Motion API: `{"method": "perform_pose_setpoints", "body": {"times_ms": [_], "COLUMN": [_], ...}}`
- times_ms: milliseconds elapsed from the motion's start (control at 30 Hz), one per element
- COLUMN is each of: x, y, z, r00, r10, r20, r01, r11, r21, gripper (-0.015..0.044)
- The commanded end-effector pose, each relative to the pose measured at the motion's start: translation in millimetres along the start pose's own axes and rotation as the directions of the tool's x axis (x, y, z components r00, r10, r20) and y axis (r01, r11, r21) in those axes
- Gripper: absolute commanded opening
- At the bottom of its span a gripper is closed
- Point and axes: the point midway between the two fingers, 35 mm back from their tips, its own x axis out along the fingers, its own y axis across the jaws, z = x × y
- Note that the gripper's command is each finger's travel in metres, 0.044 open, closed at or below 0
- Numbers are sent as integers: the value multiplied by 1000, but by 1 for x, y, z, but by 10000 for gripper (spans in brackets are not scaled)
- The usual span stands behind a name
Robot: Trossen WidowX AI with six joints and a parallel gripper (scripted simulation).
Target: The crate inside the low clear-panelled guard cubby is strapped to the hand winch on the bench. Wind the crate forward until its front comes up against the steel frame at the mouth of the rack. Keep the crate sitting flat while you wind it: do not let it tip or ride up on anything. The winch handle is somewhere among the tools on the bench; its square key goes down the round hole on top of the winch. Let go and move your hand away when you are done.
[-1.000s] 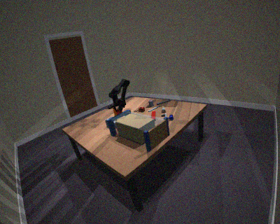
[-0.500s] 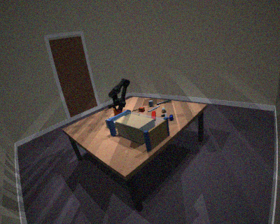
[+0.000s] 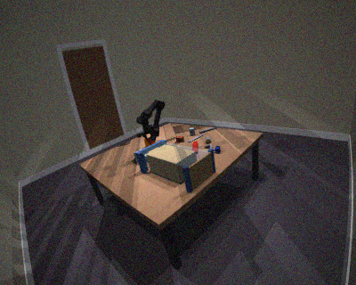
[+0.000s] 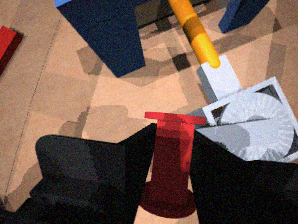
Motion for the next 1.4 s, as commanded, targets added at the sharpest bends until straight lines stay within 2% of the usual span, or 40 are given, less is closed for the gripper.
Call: {"method": "perform_pose_setpoints", "body": {"times_ms": [0, 1367], "x": [-2, -25], "y": [-5, -52], "z": [-14, -59], "r00": [1000, 1000], "r10": [-9, -14], "r20": [-23, -26], "r01": [9, 14], "r11": [1000, 1000], "r21": [18, 20], "gripper": [0, 0]}}
